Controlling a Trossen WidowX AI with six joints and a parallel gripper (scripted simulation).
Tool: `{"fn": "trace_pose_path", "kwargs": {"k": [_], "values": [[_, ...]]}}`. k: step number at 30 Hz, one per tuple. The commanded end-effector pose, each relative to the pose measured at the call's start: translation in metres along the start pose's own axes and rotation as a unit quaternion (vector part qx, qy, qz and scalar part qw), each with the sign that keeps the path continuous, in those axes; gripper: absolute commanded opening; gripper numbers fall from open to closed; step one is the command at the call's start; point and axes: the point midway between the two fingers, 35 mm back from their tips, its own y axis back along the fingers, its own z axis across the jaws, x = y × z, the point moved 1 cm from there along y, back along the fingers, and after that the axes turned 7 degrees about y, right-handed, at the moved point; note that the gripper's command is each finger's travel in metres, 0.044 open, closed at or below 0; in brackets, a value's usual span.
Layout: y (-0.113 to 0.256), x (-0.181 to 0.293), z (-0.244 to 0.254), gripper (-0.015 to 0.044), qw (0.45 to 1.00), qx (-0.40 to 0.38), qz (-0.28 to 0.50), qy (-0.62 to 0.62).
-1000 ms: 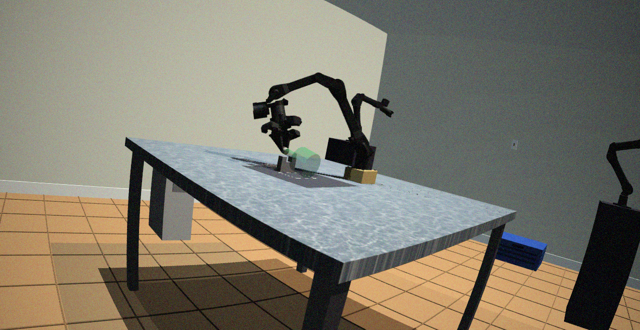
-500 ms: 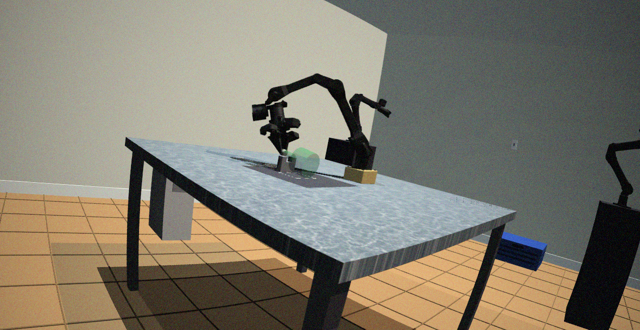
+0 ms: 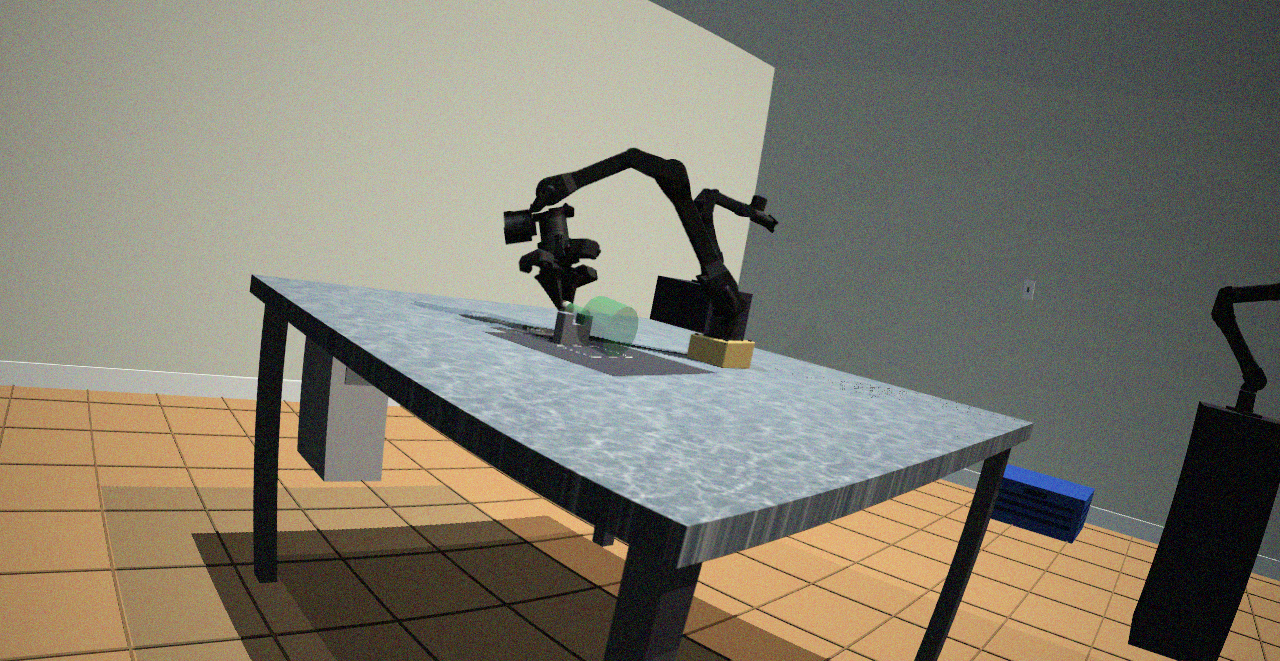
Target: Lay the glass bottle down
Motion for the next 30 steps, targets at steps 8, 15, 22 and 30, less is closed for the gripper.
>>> {"fn": "trace_pose_path", "kwargs": {"k": [8,15,22,30], "values": [[-0.0051,0.0006,0.0006,0.0107,1.000,0.001,0.001,0.000],[-0.0062,0.0009,0.0010,0.0107,1.000,0.002,0.003,0.000],[-0.0073,0.0013,0.0013,0.0107,1.000,0.004,0.005,0.000],[-0.0085,0.0016,0.0018,0.0107,1.000,0.005,0.008,0.000]]}}
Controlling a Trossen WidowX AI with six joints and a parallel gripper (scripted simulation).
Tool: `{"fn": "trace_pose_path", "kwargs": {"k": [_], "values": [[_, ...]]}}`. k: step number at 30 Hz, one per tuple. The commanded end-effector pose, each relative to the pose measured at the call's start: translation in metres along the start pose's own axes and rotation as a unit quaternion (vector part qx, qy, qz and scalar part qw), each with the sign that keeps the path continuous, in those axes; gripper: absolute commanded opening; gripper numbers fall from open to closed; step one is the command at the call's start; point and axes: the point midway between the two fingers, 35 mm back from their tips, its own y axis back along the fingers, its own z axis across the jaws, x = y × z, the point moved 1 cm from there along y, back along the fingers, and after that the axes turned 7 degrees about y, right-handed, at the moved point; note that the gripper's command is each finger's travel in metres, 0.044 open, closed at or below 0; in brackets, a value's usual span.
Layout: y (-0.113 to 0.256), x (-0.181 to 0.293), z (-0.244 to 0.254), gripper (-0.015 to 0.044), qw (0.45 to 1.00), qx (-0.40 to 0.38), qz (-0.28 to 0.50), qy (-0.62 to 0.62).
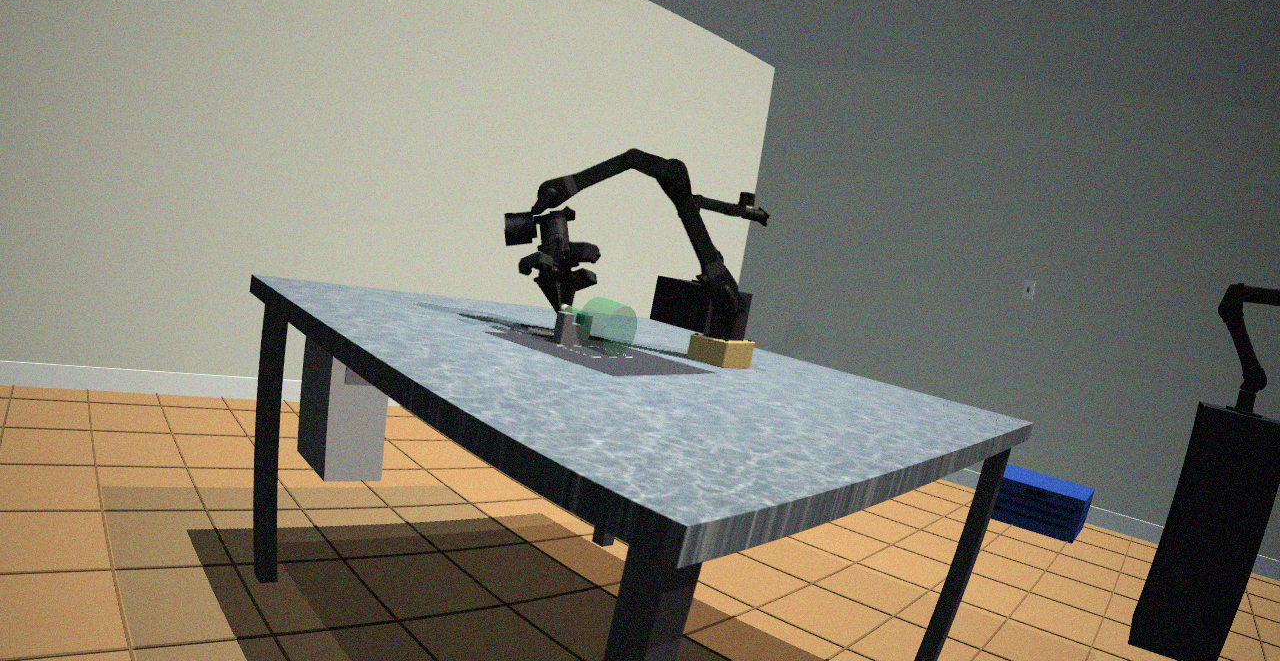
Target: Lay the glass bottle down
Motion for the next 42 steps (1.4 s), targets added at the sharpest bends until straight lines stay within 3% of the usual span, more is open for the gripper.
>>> {"fn": "trace_pose_path", "kwargs": {"k": [1,28,40,42], "values": [[-0.0037,-0.0031,-0.0007,0.0107,1.000,-0.001,-0.002,0.000],[-0.0020,0.0013,0.0010,0.0107,1.000,0.003,0.009,0.000],[-0.0020,0.0013,0.0010,0.0422,1.000,0.003,0.009,0.000],[0.0008,-0.0021,-0.0008,0.0440,1.000,-0.009,0.023,-0.001]]}}
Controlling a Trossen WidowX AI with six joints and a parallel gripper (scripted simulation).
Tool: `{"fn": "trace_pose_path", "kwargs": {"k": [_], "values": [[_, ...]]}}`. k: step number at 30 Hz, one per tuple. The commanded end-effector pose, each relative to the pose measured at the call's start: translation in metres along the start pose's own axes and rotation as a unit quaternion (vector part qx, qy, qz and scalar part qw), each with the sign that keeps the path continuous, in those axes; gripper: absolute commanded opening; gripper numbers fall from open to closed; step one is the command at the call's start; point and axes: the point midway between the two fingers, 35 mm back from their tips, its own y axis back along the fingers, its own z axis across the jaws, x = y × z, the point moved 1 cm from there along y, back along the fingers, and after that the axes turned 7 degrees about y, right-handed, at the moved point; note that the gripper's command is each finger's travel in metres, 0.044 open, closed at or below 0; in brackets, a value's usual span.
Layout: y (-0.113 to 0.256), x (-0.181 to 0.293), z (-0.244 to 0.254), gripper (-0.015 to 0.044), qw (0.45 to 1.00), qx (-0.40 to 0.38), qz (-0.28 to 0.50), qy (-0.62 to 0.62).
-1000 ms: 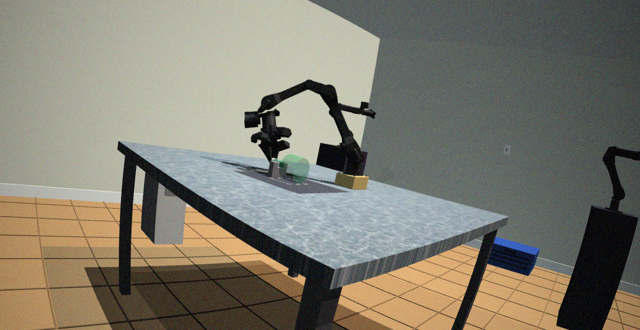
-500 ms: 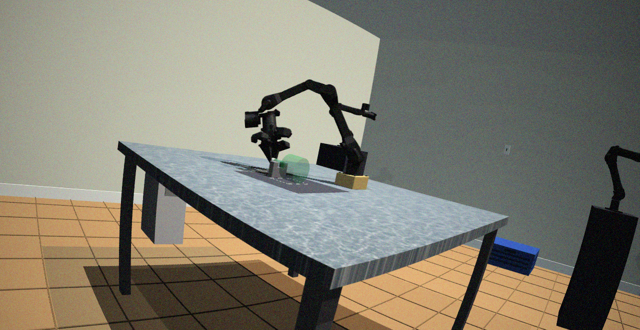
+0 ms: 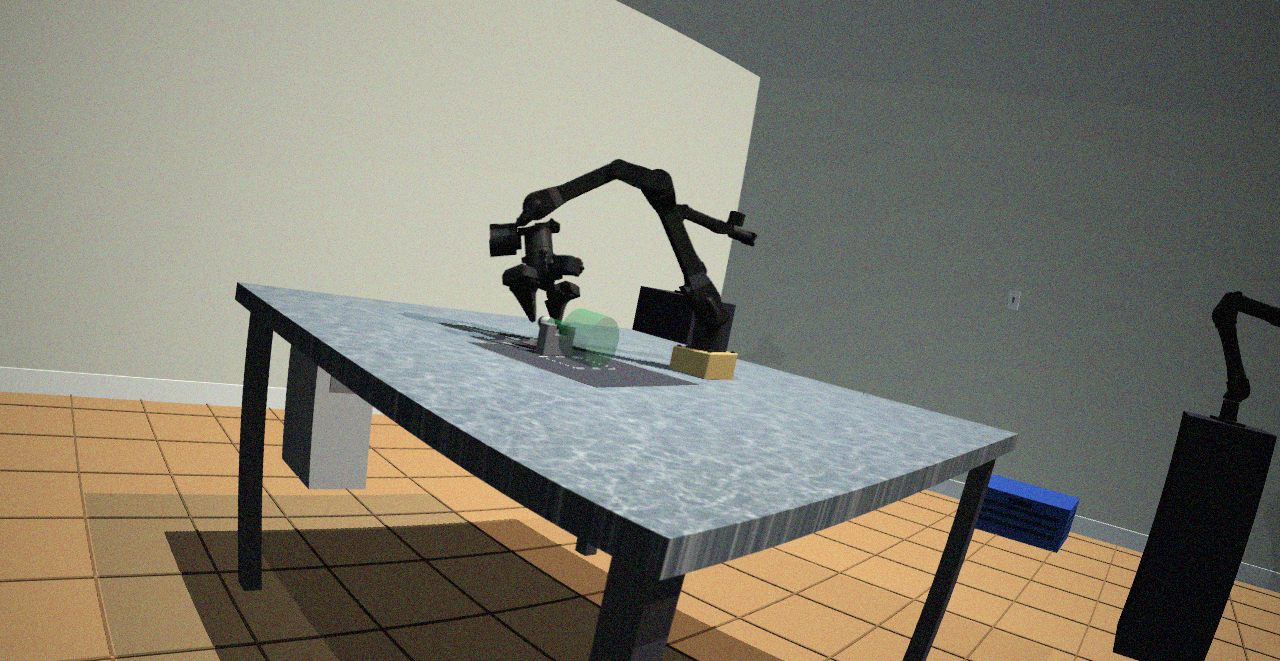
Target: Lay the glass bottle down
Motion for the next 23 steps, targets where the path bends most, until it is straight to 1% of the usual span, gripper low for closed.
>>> {"fn": "trace_pose_path", "kwargs": {"k": [1,4,6,8,23], "values": [[0.006,-0.006,-0.003,0.0440,0.999,-0.022,0.028,-0.003],[0.020,-0.021,-0.010,0.0440,0.993,-0.062,0.098,-0.012],[0.034,-0.034,-0.016,0.0440,0.982,-0.085,0.166,-0.022],[0.046,-0.043,-0.021,0.0440,0.972,-0.093,0.216,-0.031],[0.048,-0.048,-0.021,0.0440,0.970,-0.094,0.222,-0.032]]}}
